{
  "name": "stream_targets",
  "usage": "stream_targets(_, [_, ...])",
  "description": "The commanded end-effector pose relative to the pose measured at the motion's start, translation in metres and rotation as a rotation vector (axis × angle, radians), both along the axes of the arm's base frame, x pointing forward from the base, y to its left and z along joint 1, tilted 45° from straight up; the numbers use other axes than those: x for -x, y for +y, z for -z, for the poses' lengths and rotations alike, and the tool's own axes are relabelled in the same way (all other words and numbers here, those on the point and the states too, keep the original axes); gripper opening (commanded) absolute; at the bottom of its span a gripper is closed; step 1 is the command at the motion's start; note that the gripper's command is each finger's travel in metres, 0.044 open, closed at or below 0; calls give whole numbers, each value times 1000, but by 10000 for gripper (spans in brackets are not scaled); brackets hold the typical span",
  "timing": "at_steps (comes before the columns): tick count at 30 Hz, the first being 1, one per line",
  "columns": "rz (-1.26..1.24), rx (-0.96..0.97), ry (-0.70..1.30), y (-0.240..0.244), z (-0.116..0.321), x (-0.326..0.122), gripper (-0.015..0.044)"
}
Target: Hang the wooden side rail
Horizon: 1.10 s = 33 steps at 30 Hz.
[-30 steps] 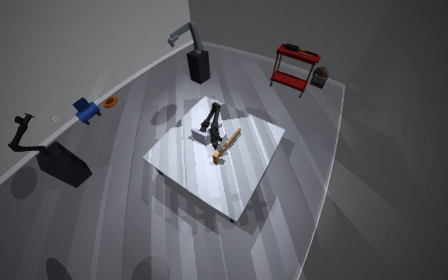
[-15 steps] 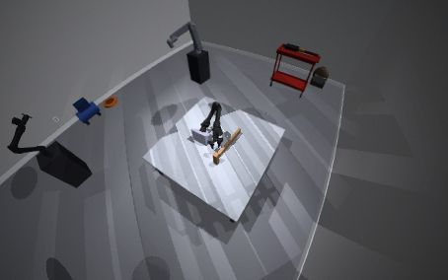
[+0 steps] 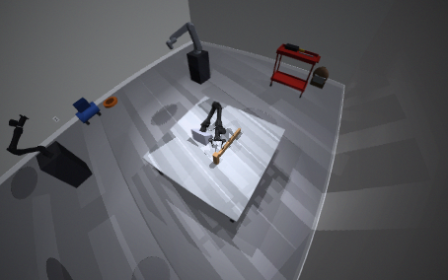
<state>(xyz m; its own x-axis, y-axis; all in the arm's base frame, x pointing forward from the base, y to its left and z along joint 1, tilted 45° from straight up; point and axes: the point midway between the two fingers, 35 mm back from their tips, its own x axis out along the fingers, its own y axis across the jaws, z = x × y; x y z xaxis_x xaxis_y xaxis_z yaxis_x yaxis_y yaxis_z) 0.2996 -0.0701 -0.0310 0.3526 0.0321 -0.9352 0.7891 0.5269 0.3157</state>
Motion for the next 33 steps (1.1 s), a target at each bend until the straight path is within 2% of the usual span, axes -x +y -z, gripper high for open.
stream_targets(1, [106, -14, -11, 1, -4, -2, 440])
stream_targets(23, [92, -12, -8, 1, -4, -2, 440])
stream_targets(33, [-718, 35, 67, 10, -4, -15, 440])
